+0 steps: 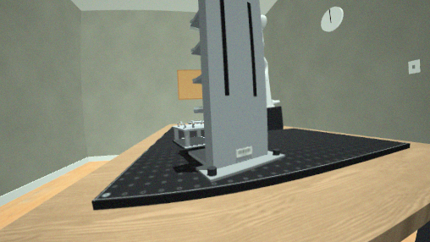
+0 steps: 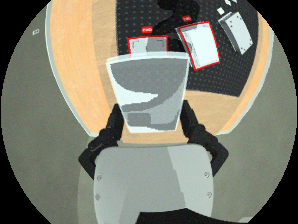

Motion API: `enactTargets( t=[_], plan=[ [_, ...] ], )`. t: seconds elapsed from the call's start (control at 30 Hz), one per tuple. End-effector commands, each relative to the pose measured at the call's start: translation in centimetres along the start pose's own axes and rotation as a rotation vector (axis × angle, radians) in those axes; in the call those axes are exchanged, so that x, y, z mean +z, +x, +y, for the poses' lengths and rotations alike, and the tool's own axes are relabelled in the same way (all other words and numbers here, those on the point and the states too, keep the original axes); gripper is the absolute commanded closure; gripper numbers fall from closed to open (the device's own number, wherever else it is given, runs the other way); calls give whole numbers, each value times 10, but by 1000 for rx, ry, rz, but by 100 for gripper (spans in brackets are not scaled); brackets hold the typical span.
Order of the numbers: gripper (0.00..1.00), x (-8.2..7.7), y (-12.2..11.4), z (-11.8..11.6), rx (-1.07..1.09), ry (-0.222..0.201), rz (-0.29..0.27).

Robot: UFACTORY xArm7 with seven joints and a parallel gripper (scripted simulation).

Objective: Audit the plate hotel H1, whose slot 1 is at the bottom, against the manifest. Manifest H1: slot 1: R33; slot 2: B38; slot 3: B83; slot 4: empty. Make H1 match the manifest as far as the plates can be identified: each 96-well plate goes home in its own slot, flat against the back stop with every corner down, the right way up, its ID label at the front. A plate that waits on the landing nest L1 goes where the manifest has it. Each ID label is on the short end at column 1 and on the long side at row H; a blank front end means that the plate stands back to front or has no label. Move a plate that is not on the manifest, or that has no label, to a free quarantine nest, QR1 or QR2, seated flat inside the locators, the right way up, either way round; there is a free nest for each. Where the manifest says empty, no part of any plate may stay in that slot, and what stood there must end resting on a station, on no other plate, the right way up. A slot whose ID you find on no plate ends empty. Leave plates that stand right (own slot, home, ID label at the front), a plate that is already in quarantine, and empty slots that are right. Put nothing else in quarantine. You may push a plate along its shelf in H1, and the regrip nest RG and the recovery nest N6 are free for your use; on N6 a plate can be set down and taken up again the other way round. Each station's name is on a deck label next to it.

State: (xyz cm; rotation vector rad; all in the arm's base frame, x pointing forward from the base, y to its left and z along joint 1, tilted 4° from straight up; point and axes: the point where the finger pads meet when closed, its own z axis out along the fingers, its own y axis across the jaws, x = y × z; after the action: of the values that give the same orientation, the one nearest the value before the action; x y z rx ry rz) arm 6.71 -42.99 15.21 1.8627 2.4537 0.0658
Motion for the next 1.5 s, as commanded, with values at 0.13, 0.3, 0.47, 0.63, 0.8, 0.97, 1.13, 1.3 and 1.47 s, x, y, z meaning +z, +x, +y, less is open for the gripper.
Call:
enactTargets(
  t=[0.13, 0.3, 0.47, 0.63, 0.8, 0.97, 1.13, 1.3, 1.47],
  plan=[
    [100, 10, -2, 0, 0, 0, -5],
    [100, 18, -2, 0, 0, 0, -5],
    [100, 23, -2, 0, 0, 0, -5],
    [100, 32, -2, 0, 0, 0, -5],
    [100, 40, -2, 0, 0, 0, -5],
    [100, 49, -2, 0, 0, 0, -5],
    [100, 54, -2, 0, 0, 0, -5],
    [100, 62, -2, 0, 0, 0, -5],
    [100, 70, -2, 0, 0, 0, -5]
  ],
)
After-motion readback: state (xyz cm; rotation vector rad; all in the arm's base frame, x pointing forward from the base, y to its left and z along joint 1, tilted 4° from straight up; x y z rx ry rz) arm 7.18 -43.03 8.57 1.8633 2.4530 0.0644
